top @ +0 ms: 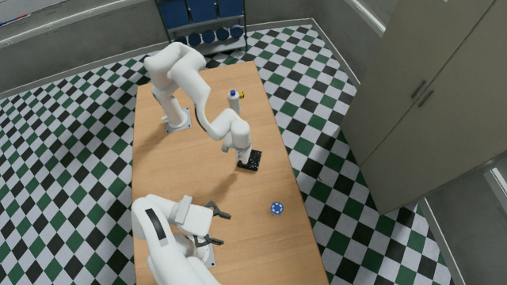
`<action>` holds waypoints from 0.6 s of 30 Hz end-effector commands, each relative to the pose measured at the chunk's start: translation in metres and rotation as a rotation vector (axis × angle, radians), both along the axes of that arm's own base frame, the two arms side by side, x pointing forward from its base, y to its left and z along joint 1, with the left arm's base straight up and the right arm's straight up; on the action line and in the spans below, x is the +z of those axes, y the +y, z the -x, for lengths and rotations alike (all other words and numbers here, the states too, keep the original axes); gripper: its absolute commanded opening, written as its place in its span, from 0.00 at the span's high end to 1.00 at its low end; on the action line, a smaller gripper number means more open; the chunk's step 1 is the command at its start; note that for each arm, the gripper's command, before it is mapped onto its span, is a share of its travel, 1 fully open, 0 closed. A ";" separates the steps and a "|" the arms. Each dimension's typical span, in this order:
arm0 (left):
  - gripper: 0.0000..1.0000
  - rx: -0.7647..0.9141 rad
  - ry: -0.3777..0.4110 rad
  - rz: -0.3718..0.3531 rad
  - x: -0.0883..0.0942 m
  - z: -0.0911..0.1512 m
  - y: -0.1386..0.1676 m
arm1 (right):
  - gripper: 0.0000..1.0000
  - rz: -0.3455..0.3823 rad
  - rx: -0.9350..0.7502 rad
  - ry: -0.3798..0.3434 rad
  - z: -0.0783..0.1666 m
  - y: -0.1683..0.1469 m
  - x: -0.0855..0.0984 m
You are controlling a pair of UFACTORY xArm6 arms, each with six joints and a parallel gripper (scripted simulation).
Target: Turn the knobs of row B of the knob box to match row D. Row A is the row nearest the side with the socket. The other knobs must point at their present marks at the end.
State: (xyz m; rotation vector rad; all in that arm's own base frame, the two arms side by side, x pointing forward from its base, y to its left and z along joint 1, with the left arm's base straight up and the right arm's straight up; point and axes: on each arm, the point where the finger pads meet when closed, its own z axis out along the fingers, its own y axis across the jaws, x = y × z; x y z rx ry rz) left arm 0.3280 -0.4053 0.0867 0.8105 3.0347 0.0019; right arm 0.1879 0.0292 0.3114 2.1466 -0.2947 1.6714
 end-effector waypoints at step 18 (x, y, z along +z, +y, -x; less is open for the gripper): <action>0.79 -0.515 -0.003 0.004 0.006 -0.001 -0.001 | 0.00 -0.002 0.000 0.001 0.000 0.000 0.001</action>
